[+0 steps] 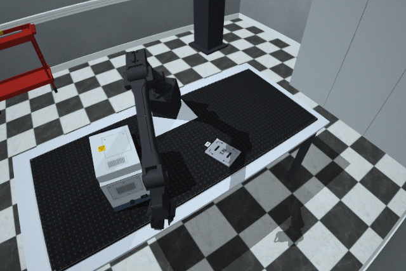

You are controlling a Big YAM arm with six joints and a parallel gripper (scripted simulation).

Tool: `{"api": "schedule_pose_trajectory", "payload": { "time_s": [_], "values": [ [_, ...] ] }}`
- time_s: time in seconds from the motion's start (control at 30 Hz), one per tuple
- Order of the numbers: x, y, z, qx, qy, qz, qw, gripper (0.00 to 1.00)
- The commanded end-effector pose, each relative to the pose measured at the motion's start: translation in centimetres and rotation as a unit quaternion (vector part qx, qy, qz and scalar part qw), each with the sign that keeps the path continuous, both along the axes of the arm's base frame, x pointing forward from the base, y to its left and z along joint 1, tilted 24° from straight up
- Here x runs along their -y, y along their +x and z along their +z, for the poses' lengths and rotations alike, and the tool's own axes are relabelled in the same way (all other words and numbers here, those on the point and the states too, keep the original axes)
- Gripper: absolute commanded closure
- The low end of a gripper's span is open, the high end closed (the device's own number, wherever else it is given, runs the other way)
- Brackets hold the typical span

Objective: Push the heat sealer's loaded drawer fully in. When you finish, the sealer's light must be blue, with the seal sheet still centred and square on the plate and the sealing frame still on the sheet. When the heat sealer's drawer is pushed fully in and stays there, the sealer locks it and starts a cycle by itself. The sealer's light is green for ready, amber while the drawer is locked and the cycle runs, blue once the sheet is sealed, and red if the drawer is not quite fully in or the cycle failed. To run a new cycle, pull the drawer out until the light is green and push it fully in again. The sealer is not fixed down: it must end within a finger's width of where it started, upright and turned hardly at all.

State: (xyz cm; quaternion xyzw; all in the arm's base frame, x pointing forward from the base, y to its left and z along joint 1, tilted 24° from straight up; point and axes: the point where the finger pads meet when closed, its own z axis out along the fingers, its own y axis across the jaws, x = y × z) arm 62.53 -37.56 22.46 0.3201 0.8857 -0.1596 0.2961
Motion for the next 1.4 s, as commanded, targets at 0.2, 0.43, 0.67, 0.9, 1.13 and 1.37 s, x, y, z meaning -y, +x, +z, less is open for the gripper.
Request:
{"api": "schedule_pose_trajectory", "payload": {
  "time_s": [0.2,0.43,0.67,0.9,1.13,1.37],
  "values": [
    [2.8,-2.7,2.5,0.011,-0.007,-0.004,1.000,0.55],
    [4.1,-2.0,2.1,0.011,0.002,-0.022,1.000,0.55],
    [6.1,-6.0,3.4,0.009,-0.001,-0.027,1.000,0.55],
    [7.9,-8.0,3.8,0.005,0.001,-0.027,1.000,0.55],
    [9.2,-9.5,3.6,0.001,0.008,-0.046,0.999,0.55],
    [10.9,-11.6,4.7,0.005,0.005,-0.046,0.999,0.55]
  ]
}}
